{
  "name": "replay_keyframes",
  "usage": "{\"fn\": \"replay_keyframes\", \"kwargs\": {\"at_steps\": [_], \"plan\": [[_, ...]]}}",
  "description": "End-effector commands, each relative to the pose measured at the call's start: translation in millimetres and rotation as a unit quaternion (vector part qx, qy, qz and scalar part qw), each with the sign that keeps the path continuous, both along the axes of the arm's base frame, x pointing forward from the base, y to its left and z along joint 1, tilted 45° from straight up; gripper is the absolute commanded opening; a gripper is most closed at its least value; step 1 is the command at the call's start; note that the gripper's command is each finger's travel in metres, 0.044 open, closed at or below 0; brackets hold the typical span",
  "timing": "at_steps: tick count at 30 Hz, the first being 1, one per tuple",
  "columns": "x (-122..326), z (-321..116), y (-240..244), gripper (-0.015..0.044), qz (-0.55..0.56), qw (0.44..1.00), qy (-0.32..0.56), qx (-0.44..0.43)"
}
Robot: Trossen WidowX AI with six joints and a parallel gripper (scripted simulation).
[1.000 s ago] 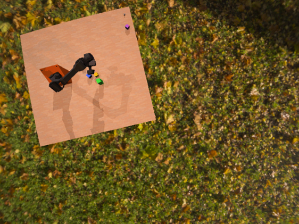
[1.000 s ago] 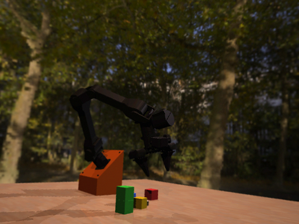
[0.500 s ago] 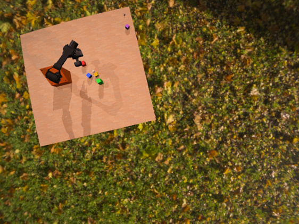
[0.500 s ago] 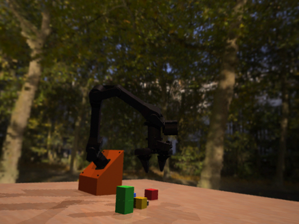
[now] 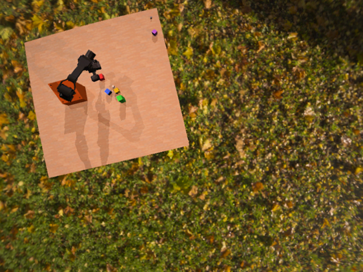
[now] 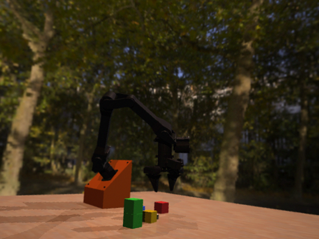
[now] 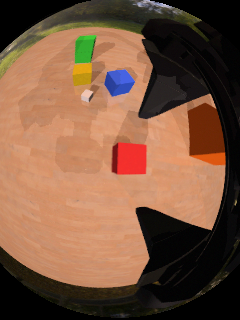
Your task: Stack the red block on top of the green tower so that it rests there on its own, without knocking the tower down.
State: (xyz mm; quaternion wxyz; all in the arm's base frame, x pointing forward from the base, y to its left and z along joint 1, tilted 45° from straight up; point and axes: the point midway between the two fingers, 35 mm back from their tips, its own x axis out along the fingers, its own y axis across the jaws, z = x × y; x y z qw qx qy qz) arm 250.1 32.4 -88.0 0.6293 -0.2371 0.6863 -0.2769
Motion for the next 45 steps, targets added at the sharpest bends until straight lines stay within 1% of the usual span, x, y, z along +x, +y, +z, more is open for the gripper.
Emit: {"fn": "replay_keyframes", "kwargs": {"at_steps": [1, 8, 36, 45], "plan": [[-8, -16, -19, 0.0440, -0.001, 1.000, 0.008, -0.007], [-9, -18, -23, 0.0440, -0.001, 1.000, 0.008, -0.007], [-14, -50, -55, 0.0440, -0.001, 1.000, 0.008, -0.009], [-15, -50, -55, 0.0440, -0.001, 1.000, 0.008, -0.009]]}}
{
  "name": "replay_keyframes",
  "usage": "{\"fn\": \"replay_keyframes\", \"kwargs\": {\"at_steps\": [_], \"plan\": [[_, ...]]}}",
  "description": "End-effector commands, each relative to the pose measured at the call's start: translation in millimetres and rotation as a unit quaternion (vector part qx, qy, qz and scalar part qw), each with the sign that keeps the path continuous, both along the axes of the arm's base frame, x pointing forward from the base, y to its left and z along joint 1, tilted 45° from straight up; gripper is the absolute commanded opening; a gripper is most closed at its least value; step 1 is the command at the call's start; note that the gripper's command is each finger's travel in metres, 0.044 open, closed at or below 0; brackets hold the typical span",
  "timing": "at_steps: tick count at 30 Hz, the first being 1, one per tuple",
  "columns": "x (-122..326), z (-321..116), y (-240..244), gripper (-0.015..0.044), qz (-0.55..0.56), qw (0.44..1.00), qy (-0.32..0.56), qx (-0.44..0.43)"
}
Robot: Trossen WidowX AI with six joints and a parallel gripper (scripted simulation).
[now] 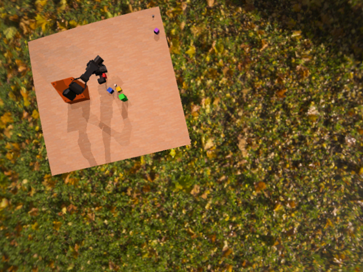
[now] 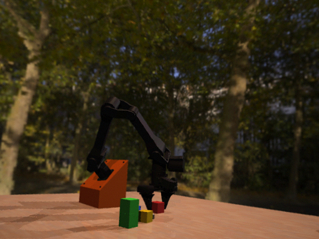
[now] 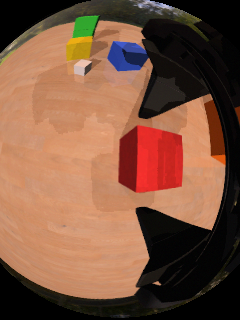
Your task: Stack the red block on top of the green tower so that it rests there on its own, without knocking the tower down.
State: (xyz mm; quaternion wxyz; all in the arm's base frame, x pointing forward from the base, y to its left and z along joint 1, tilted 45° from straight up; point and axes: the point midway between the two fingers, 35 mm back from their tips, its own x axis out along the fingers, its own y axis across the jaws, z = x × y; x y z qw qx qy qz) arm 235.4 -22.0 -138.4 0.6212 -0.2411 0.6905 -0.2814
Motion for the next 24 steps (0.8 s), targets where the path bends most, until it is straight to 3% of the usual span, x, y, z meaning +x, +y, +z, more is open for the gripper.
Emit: {"fn": "replay_keyframes", "kwargs": {"at_steps": [1, 6, 16, 24], "plan": [[0.2, 0.1, -1.1, 0.0440, 0.002, 1.000, 0.000, -0.002], [0.2, 0.4, -0.8, 0.0440, 0.002, 1.000, 0.000, -0.002], [0.2, 0.4, -0.8, 0.0177, 0.002, 1.000, 0.000, -0.002], [0.4, 1.0, -0.1, 0.0105, 0.002, 1.000, 0.000, -0.002]]}}
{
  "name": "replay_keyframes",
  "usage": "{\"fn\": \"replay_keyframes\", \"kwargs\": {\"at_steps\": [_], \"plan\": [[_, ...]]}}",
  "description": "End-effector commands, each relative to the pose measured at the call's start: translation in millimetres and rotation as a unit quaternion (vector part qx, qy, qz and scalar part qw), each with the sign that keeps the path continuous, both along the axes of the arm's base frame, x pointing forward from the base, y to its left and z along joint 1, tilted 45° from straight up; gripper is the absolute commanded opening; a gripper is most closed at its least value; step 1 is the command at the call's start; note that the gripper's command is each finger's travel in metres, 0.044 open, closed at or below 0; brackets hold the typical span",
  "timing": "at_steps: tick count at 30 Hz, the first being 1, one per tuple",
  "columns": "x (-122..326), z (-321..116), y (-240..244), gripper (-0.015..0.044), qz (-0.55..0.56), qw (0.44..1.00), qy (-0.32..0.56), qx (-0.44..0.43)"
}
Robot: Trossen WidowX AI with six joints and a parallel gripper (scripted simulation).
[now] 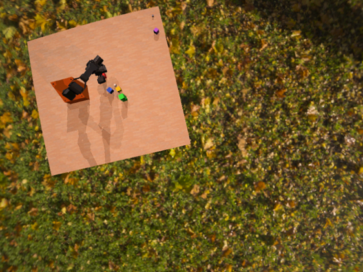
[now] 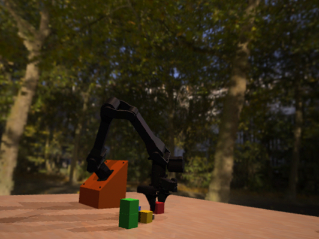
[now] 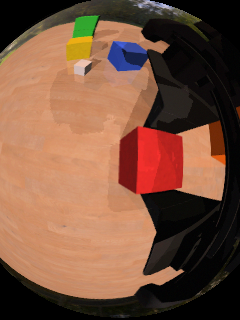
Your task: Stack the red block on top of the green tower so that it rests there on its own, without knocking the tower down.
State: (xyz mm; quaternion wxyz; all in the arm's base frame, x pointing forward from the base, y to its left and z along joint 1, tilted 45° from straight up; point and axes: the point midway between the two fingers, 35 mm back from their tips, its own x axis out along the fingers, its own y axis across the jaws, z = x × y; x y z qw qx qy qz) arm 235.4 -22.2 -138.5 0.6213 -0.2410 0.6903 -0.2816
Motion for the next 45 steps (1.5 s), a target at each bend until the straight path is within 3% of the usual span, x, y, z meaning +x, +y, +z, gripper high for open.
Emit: {"fn": "replay_keyframes", "kwargs": {"at_steps": [1, 4, 23, 33, 45], "plan": [[1, 2, 2, 0.0078, 0.002, 1.000, 0.000, -0.002], [2, 9, 9, 0.0000, 0.002, 1.000, 0.000, -0.001], [13, 84, 81, 0.0000, 0.002, 1.000, 0.001, 0.001], [18, 86, 80, 0.0000, 0.002, 1.000, 0.000, 0.003], [62, 122, 39, 0.0000, -0.032, 0.999, -0.021, 0.026]]}}
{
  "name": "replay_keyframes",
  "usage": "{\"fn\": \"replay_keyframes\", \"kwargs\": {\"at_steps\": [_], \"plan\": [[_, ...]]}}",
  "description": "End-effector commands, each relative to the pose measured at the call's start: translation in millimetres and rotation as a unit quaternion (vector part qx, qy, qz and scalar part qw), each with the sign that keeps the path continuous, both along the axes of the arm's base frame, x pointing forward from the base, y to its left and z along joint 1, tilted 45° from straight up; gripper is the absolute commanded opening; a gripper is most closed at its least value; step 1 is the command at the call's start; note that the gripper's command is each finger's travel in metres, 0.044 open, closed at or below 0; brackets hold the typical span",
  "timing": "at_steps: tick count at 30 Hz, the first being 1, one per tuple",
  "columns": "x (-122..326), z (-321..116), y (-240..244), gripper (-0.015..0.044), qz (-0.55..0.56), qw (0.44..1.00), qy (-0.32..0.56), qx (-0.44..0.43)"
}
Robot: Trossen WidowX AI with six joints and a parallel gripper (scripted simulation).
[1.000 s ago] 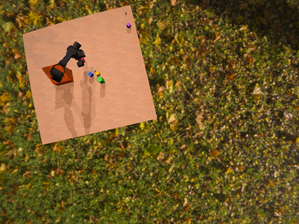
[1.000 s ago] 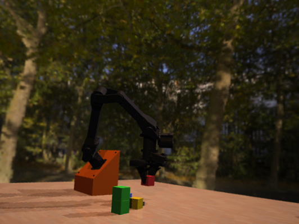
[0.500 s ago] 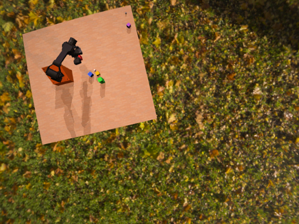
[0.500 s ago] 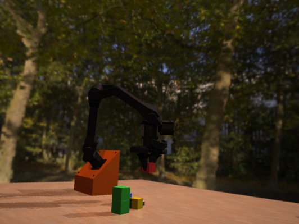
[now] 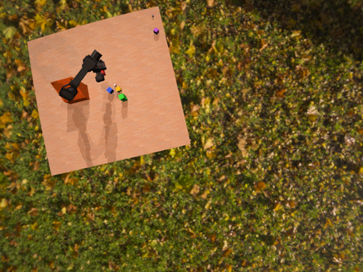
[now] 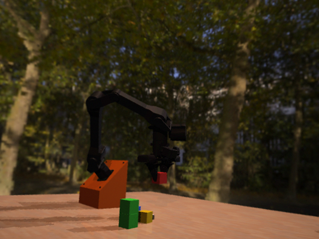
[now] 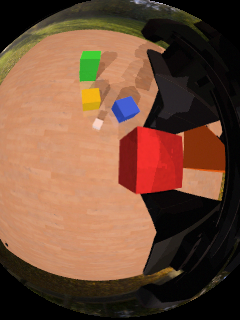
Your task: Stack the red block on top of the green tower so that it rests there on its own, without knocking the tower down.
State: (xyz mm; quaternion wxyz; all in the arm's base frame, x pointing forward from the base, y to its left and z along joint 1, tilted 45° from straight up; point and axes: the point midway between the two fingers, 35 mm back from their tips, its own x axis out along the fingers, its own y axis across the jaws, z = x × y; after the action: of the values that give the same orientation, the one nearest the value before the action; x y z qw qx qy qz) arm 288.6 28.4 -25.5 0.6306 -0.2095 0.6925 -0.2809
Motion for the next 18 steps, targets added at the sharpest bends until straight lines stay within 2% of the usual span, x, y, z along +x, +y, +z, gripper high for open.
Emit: {"fn": "replay_keyframes", "kwargs": {"at_steps": [1, 18], "plan": [[12, 12, -15, 0.0000, -0.013, 1.000, -0.008, 0.004], [62, 86, -100, 0.0000, 0.013, 1.000, -0.005, -0.007]]}}
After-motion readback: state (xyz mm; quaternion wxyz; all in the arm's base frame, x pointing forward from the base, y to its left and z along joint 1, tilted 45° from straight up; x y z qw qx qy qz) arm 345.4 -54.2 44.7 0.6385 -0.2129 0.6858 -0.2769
